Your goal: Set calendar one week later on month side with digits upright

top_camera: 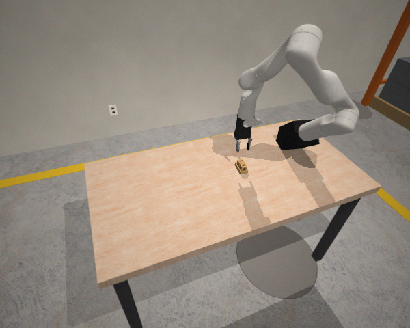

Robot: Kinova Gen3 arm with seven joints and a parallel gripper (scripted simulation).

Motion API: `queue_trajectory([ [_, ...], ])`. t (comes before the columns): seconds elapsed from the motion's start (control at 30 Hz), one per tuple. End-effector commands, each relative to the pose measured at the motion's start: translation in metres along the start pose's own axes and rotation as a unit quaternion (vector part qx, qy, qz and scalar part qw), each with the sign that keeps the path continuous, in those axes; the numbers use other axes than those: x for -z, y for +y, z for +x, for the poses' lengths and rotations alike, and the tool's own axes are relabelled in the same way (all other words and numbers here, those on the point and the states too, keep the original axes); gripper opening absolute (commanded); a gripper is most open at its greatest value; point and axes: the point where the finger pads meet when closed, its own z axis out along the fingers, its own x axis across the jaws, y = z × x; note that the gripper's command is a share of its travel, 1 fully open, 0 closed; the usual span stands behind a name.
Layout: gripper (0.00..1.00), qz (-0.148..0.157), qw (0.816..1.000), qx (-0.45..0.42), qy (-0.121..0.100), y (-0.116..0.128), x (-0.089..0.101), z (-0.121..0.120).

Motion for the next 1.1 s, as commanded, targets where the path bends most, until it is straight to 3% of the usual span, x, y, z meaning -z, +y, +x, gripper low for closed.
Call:
queue_trajectory([
  [0.0,1.0,0.003,1.0,-0.003,0.002,-0.002,0.009,0.001],
  [0.6,1.0,0.003,1.0,-0.004,0.001,-0.001,0.068,0.0],
  [1.07,1.0,-0.001,1.0,-0.004,0.002,0.002,0.074,0.001],
])
